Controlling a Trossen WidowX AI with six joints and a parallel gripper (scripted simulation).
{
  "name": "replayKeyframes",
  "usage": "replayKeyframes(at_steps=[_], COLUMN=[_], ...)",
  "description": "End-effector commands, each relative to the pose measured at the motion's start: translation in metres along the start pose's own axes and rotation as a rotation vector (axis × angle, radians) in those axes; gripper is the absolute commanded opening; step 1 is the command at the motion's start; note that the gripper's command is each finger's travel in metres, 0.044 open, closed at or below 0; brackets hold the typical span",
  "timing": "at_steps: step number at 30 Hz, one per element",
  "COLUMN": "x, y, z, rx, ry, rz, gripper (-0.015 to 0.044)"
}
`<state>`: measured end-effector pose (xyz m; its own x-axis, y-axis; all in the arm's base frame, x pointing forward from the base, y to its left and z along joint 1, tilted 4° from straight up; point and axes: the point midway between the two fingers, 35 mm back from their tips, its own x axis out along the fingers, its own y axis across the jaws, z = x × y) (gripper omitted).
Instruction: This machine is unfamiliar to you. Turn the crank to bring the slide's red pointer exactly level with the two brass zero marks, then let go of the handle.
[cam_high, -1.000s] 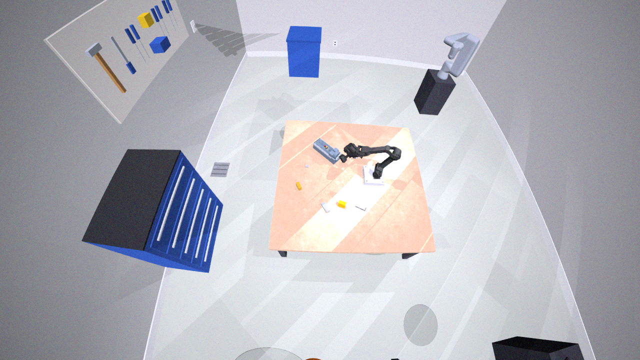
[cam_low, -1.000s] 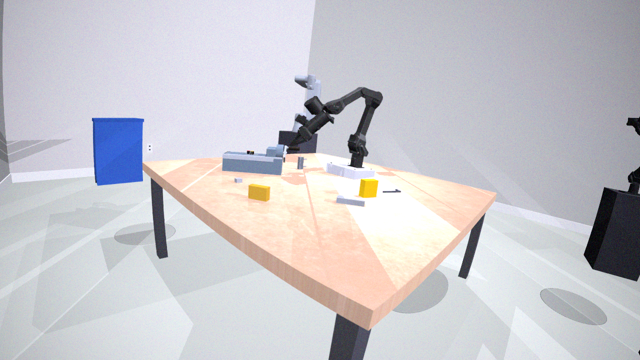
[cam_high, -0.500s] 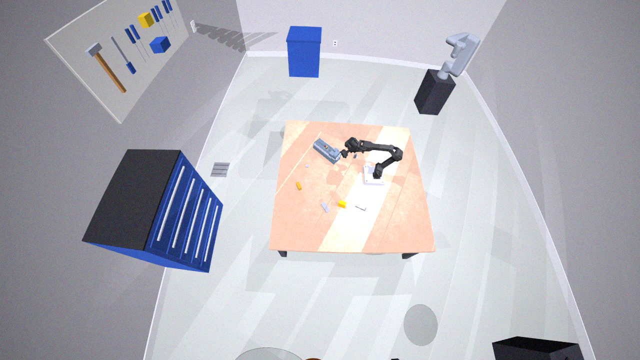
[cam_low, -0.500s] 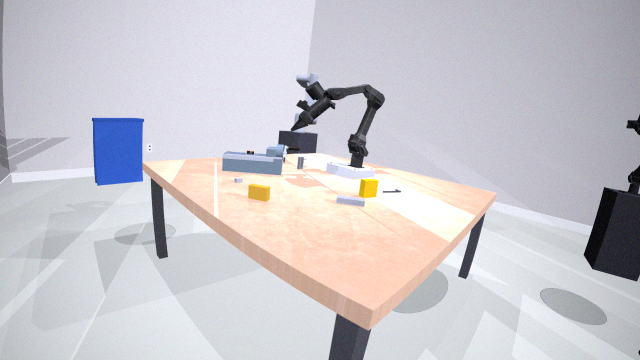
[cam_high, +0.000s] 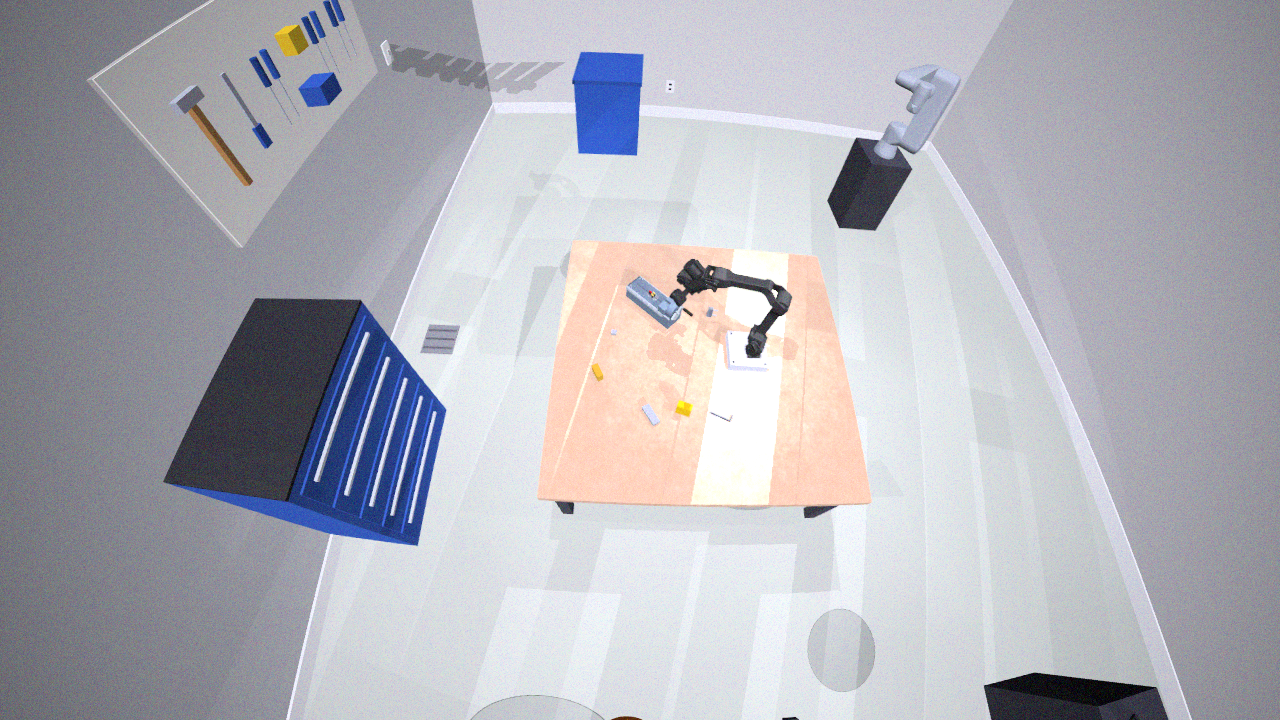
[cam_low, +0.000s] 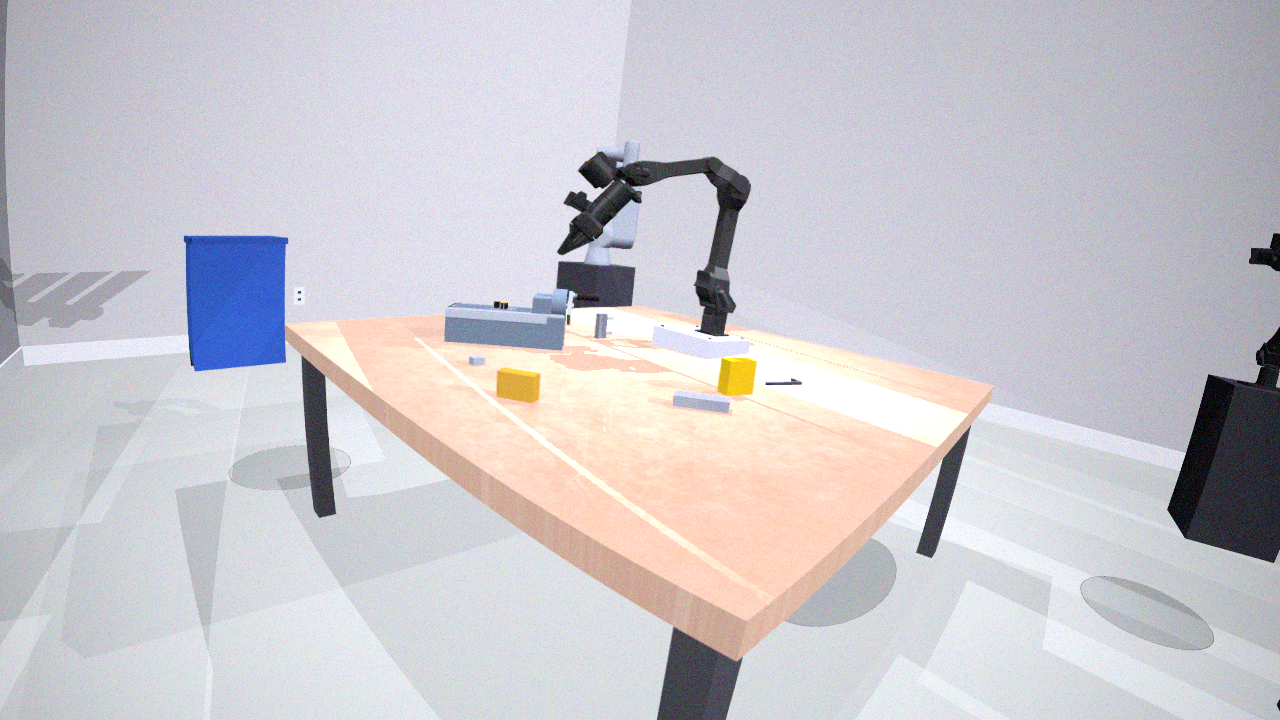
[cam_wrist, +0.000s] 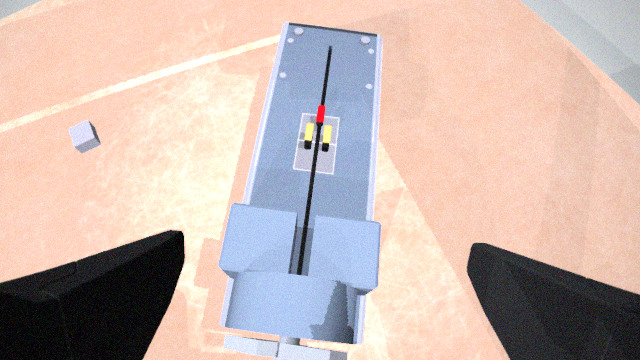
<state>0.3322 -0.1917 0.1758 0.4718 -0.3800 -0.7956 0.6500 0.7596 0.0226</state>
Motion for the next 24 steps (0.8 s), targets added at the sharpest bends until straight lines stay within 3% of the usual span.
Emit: replayKeyframes(at_steps=[1,13,24], x=[0.010,0.046,0.087], y=[-0.002,-0.014,-0.015], z=[0.014,0.051,0.019], rx=[-0.015,-0.054,-0.054], ry=[0.018,0.069,0.069], rz=[0.026,0.113,0.113], gripper=[0.0440,0.0440,0.0440])
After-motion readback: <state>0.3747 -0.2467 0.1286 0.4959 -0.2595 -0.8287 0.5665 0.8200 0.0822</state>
